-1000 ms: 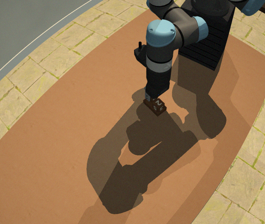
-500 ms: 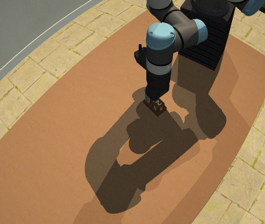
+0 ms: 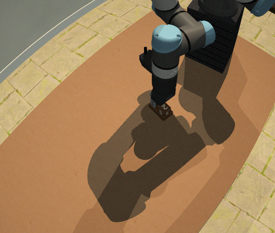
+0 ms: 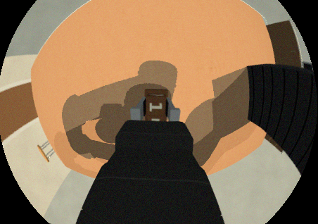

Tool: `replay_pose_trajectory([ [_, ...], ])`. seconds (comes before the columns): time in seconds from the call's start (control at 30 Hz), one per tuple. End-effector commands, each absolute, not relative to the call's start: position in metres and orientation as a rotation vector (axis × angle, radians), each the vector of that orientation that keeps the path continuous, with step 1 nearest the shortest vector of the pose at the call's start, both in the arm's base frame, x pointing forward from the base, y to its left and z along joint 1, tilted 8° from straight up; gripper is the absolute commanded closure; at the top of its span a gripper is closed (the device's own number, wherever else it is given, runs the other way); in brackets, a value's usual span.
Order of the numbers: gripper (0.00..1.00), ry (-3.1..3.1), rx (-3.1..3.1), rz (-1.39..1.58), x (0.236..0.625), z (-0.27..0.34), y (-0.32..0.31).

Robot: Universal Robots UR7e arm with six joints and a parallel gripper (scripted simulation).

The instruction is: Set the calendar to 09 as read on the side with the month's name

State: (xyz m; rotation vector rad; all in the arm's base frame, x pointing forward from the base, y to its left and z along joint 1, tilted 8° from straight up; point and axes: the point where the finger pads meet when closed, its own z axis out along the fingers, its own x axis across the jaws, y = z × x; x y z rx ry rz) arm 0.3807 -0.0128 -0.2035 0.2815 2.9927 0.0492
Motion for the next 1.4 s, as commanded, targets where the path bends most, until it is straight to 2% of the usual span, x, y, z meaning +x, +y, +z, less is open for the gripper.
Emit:
replay_pose_trajectory([
  [0.0,0.4,2.992,0.281,0.049,0.3811,-0.2031,-0.0129],
  [1.37,0.4,2.992,0.281,0.049,0.3821,-0.2104,-0.0128],
])
